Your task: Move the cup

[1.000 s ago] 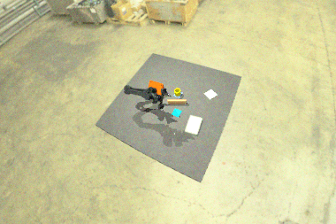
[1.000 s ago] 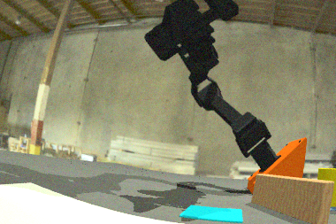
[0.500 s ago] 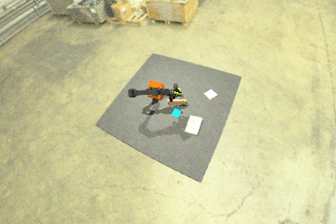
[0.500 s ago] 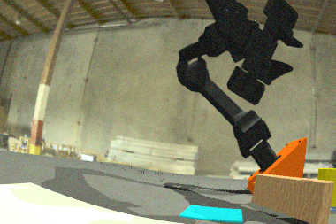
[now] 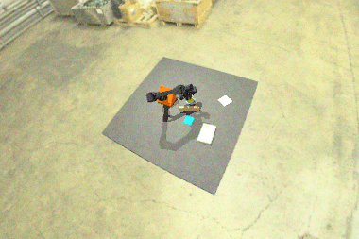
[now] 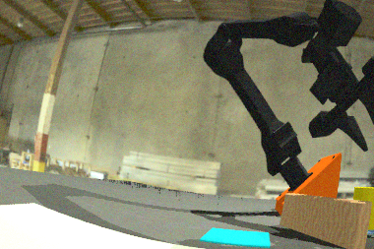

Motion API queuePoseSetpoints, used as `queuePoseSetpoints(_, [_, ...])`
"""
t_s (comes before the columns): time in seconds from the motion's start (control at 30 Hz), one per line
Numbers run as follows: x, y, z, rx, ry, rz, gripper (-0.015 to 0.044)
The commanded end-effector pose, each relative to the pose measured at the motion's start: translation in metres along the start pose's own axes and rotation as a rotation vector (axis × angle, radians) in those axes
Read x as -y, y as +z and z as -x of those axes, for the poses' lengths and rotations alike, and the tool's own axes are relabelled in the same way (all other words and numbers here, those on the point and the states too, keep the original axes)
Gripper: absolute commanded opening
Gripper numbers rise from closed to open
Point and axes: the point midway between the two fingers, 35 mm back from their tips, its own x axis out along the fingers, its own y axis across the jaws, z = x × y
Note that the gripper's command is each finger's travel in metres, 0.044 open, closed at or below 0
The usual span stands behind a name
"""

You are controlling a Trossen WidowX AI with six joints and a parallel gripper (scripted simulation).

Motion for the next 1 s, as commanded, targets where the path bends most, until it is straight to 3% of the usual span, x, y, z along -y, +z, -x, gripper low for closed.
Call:
queuePoseSetpoints(0.0, [0.044,-0.05,-0.026,0.198,-0.43,-0.136,0.0167])
queuePoseSetpoints(0.97, [0.058,-0.052,-0.042,0.239,-0.466,-0.145,0.0167])
